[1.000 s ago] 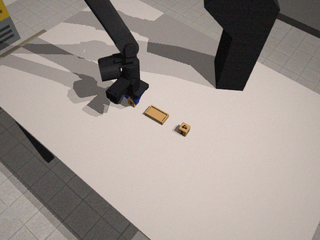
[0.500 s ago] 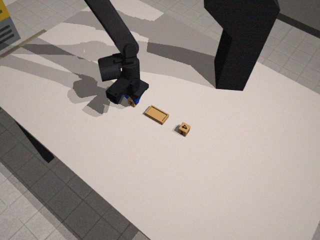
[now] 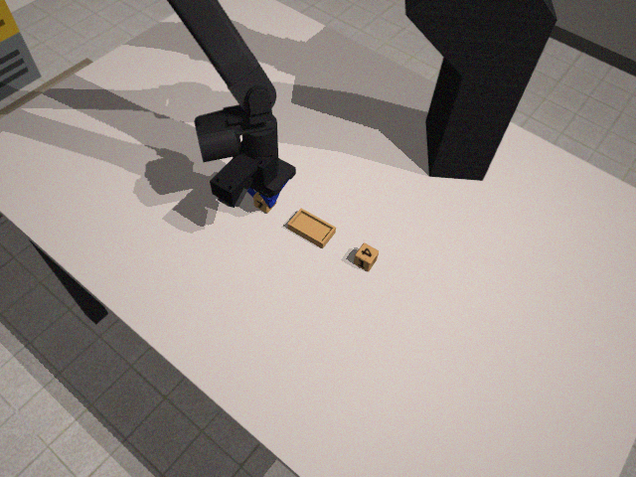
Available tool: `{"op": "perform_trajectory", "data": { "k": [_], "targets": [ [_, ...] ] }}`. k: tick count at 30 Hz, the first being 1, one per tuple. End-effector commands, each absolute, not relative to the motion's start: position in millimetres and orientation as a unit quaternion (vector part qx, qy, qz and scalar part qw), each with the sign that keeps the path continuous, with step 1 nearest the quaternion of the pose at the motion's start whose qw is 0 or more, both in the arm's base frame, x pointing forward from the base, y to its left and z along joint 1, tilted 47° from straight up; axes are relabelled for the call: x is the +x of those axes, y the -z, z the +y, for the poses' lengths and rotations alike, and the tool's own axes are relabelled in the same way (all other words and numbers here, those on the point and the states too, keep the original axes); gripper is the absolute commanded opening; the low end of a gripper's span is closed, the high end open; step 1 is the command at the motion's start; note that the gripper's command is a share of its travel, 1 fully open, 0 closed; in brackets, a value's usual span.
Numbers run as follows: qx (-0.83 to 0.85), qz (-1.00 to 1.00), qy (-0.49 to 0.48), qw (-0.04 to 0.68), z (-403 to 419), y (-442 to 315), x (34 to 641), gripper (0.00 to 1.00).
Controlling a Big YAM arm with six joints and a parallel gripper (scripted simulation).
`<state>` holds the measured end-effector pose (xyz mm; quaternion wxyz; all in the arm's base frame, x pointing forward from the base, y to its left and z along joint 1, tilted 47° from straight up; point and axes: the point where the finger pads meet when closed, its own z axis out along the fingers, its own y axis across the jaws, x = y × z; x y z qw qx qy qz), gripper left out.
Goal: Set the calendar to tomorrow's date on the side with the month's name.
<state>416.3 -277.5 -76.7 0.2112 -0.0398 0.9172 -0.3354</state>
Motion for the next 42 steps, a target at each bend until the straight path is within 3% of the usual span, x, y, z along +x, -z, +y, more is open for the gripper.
{"op": "perform_trajectory", "data": {
  "k": [1, 41, 42],
  "targets": [
    [-0.045, 0.917, 0.337, 0.210, -280.0, 79.7, 417.6, 0.27],
    [-0.045, 0.917, 0.337, 0.210, -280.1, 79.7, 417.6, 0.27],
    [-0.045, 0.917, 0.337, 0.210, -280.1, 79.7, 417.6, 0.31]
  ]
}}
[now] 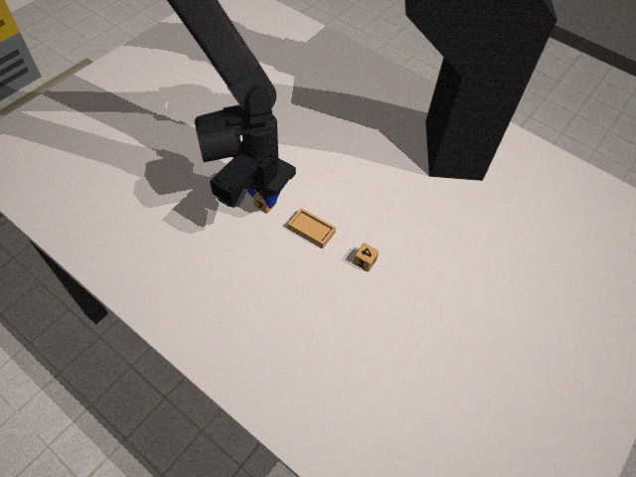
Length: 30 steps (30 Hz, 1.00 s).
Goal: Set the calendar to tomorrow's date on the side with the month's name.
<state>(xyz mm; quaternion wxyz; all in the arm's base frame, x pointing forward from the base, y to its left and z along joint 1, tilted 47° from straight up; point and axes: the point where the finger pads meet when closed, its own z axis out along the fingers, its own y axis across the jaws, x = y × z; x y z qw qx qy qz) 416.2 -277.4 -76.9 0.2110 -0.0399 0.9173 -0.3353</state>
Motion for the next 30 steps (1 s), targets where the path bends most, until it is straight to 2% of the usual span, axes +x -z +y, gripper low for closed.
{"op": "perform_trajectory", "data": {
  "k": [1, 4, 8, 10, 11, 13, 14, 30],
  "targets": [
    [-0.045, 0.917, 0.337, 0.210, -280.1, 79.7, 417.6, 0.31],
    [-0.045, 0.917, 0.337, 0.210, -280.1, 79.7, 417.6, 0.31],
    [-0.045, 0.917, 0.337, 0.210, -280.1, 79.7, 417.6, 0.39],
    [-0.045, 0.917, 0.337, 0.210, -280.1, 79.7, 417.6, 0.39],
    [-0.045, 0.917, 0.337, 0.210, -280.1, 79.7, 417.6, 0.43],
    [-0.045, 0.917, 0.337, 0.210, -280.1, 79.7, 417.6, 0.43],
    [-0.045, 0.917, 0.337, 0.210, -280.1, 79.7, 417.6, 0.47],
    [-0.050, 0.918, 0.332, 0.210, -262.6, 70.5, 410.3, 0.47]
  ]
}}
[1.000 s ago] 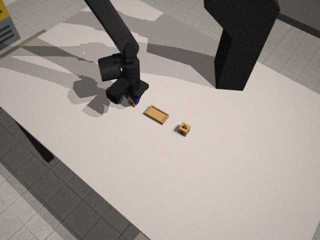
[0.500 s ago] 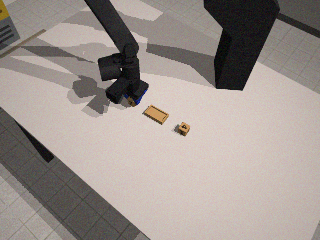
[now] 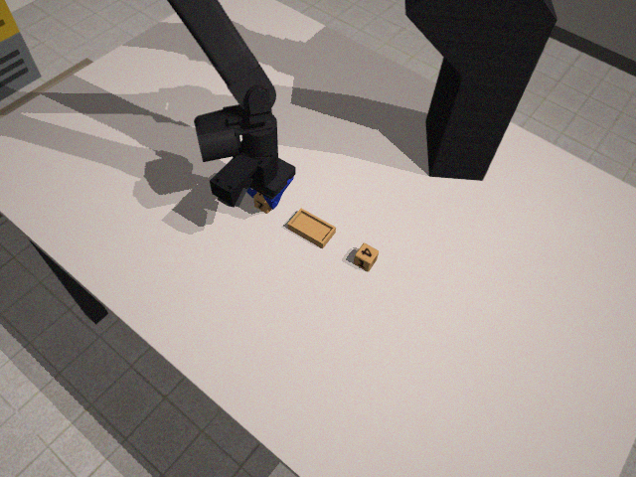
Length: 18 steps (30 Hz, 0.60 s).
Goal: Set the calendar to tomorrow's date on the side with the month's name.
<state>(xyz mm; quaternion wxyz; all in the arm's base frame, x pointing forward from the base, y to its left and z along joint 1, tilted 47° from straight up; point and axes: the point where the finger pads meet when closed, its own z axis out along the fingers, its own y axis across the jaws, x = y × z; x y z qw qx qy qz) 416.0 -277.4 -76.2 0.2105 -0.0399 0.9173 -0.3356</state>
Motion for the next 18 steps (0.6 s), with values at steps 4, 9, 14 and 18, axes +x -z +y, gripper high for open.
{"op": "perform_trajectory", "data": {
  "k": [4, 9, 14, 18],
  "targets": [
    [-0.045, 0.918, 0.331, 0.212, -254.3, 60.5, 404.2, 0.47],
    [-0.045, 0.918, 0.331, 0.212, -245.5, 49.9, 397.9, 0.47],
    [-0.045, 0.918, 0.332, 0.213, -230.1, 31.3, 387.1, 0.47],
    [-0.045, 0.917, 0.333, 0.214, -220.8, 19.8, 380.7, 0.47]
  ]
}}
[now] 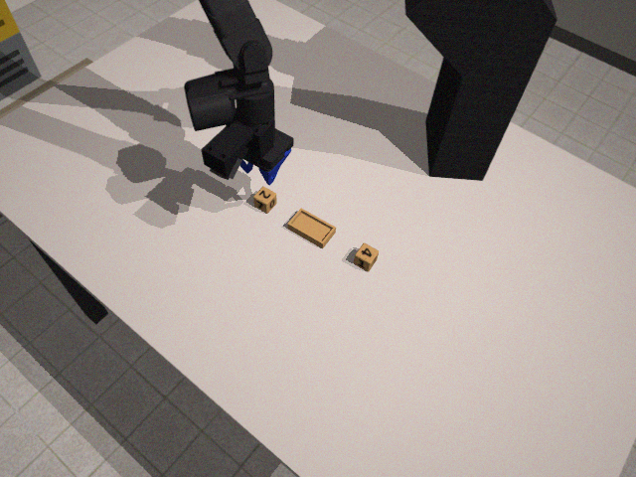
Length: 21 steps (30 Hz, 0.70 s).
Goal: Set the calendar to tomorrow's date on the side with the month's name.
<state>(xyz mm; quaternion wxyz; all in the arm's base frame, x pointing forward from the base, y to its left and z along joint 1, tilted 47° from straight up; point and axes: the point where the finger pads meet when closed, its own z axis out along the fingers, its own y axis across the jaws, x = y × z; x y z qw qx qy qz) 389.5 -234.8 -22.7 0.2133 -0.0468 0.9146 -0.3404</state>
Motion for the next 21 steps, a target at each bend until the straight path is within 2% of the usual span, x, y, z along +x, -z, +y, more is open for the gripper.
{"op": "perform_trajectory", "data": {
  "k": [1, 10, 11, 21],
  "targets": [
    [-0.045, 0.917, 0.333, 0.214, -219.2, 17.8, 379.6, 0.47],
    [-0.042, 0.922, 0.328, 0.200, -218.4, 25.9, 370.0, 0.47],
    [-0.042, 0.921, 0.329, 0.202, -219.0, 24.7, 371.6, 1.00],
    [-0.041, 0.921, 0.330, 0.205, -220.0, 23.2, 374.1, 1.00]
  ]
}}
